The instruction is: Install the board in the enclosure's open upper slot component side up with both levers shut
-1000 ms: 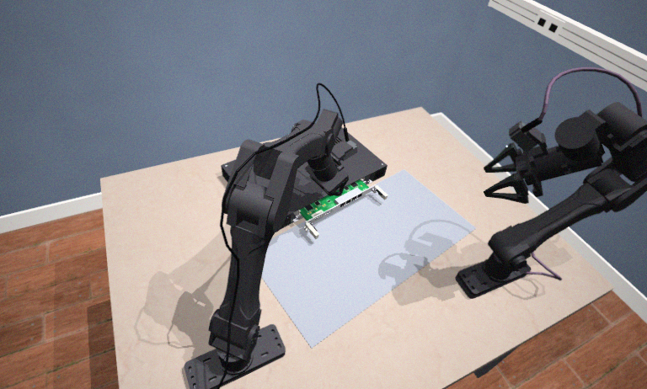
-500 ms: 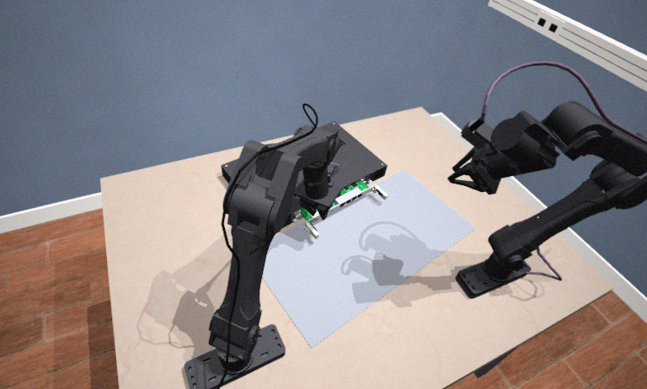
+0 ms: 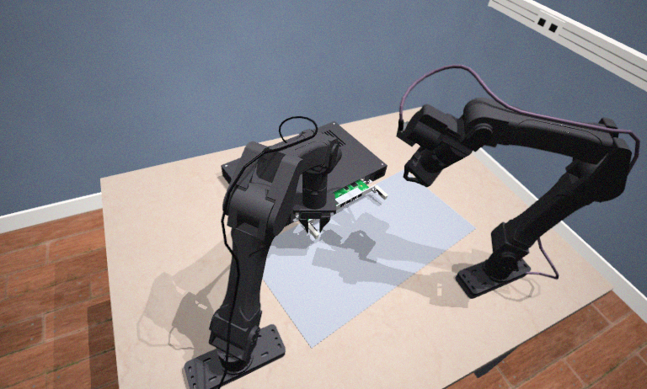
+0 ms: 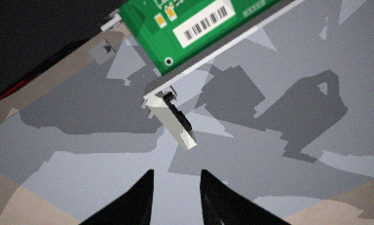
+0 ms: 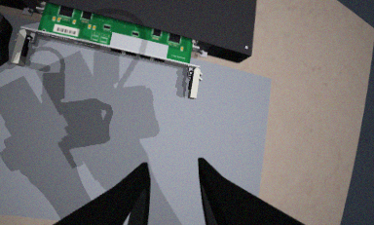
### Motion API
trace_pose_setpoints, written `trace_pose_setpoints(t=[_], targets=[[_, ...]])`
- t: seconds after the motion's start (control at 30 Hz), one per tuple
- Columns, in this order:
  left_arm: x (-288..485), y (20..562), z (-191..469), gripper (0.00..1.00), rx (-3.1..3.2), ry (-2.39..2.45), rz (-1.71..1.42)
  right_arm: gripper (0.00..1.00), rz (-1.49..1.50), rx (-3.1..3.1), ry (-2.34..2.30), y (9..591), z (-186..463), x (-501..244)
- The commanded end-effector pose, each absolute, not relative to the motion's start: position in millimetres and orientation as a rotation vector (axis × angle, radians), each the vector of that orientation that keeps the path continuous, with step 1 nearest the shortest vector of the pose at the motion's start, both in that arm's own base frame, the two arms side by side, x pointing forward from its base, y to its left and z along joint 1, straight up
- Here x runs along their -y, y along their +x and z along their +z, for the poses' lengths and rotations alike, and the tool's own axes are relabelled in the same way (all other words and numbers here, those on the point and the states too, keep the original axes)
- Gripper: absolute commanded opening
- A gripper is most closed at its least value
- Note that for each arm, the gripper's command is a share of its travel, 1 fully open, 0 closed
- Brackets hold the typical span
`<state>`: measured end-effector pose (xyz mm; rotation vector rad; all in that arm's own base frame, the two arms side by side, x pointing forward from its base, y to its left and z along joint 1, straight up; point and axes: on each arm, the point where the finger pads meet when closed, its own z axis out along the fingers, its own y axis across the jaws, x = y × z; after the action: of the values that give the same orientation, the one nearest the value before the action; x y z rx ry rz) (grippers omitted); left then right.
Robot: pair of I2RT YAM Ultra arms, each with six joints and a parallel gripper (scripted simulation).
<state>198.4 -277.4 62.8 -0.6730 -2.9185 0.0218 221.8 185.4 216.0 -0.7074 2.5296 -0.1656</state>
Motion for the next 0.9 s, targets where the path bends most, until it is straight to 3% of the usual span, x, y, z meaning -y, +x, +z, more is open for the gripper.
trace_pose_setpoints(t=[0.0, 0.43, 0.87], targets=[[280.0, 197.5, 75.7, 0.32, 3.031, -0.381, 0.021, 0.32, -0.096, -2.577, -0.686, 246.3, 206.7, -201.8], [290.8, 209.9, 66.0, 0.32, 3.162, 0.23, 0.041, 0.32, -0.021, -2.938, -0.509, 316.4, 97.8, -180.1], [290.0, 204.2, 58.5, 0.32, 3.151, 0.257, 0.012, 0.32, 0.009, -3.09, -0.388, 330.4, 53.3, -153.6]])
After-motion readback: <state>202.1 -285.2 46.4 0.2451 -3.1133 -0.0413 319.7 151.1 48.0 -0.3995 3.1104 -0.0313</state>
